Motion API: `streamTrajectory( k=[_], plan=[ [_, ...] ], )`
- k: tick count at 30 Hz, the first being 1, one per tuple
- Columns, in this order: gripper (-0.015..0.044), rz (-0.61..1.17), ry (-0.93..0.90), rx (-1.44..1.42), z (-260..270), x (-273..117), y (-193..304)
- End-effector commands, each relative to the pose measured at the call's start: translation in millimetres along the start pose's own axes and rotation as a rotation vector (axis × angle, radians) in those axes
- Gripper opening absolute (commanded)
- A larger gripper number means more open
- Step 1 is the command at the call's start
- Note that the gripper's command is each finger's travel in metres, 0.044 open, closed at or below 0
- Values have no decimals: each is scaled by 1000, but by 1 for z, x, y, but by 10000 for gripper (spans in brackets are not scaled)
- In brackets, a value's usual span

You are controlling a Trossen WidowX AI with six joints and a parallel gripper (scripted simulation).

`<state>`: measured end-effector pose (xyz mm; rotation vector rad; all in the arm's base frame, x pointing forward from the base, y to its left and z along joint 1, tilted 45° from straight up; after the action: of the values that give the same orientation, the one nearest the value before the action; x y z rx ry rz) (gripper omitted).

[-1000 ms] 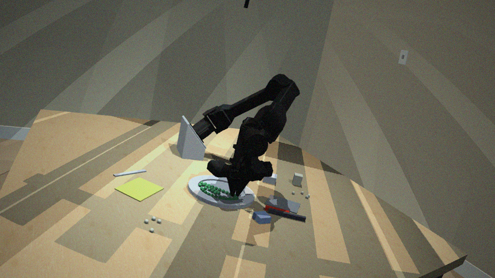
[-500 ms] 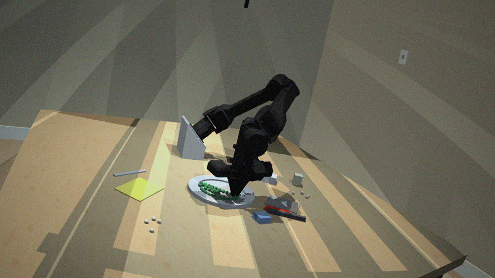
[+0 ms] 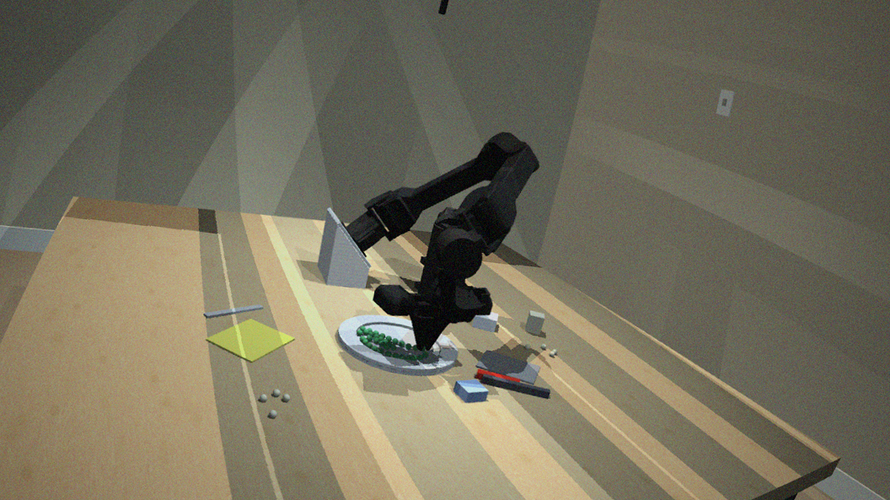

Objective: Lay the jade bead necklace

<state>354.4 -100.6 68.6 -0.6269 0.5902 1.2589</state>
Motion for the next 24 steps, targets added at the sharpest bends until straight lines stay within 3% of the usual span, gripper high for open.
streamTrajectory(
  k=[1,19,24],
  plan=[
    [0,-4,-2,-9,12,-1,-4],
    [0,-4,-3,-9,14,7,-5],
    [131,-9,3,-13,13,4,-6]
  ],
)
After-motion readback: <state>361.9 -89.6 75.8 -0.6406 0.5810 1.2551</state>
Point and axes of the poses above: the point midway between the two fingers, 35 mm back from their tips, its own x axis out along the fingers, its own z axis across the jaws, y = z × x, the point moved 7 cm from there along -x, back along the fingers, and after that the axes turned 4 degrees about x, right-handed, at the moved point
